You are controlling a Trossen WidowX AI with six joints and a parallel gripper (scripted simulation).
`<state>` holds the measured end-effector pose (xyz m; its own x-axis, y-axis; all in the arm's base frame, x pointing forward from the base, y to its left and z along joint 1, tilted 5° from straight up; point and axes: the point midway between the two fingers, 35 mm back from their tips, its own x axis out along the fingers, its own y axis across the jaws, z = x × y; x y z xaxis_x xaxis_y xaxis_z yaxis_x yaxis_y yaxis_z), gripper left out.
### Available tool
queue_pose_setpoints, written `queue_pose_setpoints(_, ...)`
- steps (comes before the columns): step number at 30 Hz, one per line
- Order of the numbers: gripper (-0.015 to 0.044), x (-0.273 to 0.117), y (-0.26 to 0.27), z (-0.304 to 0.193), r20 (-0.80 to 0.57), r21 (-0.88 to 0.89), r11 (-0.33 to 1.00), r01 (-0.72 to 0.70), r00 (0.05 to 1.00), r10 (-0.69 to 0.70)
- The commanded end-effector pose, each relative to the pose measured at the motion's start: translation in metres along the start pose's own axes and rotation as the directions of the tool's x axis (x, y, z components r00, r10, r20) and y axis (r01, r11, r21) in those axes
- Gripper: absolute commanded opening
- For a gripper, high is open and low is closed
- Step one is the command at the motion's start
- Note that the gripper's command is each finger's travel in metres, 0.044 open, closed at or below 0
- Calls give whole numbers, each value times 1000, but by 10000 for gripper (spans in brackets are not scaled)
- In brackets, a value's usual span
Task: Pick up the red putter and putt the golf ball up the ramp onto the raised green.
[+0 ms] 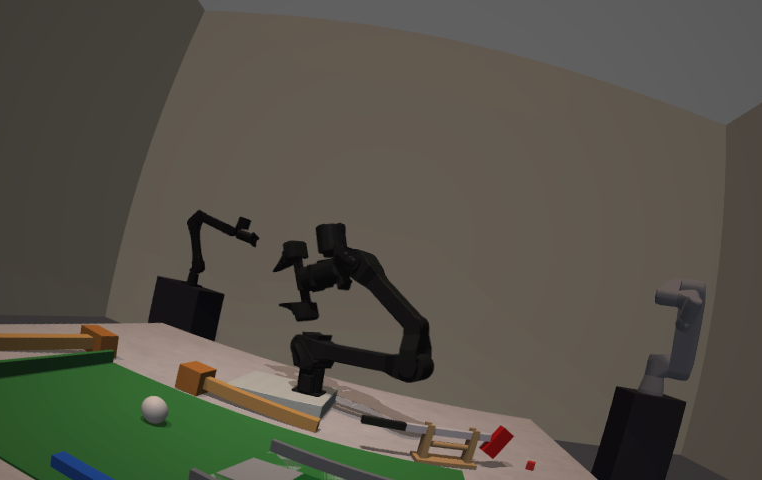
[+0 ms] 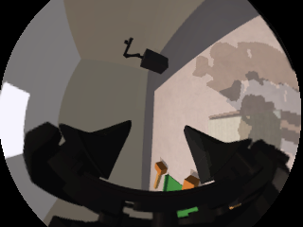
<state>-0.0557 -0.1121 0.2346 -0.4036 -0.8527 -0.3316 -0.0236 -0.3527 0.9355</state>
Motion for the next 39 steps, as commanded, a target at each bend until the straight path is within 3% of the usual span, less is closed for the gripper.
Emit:
queue_pose_setpoints(1, 426, 0, 0, -1, -5, -5, 1000, 1, 1000, -1)
queue_pose_setpoints(11, 440, 11, 14, -59, -354, -386, 922, -33, 928, -115)
queue_pose_setpoints(17, 440, 2, 13, -115, -579, -681, 675, -285, 773, -258)
queue_pose_setpoints(22, 440, -21, 4, -161, -695, -719, 391, -574, 600, -397)
queue_pose_setpoints(26, 440, -48, -9, -194, -730, -598, 156, -787, 454, -511)
queue_pose_setpoints(31, 440, -91, -32, -226, -708, -285, -114, -952, 289, -644)
queue_pose_setpoints(35, 440, -132, -57, -243, -643, 50, -269, -962, 175, -746)
queue_pose_setpoints(39, 440, -177, -86, -249, -545, 400, -353, -846, 90, -834)
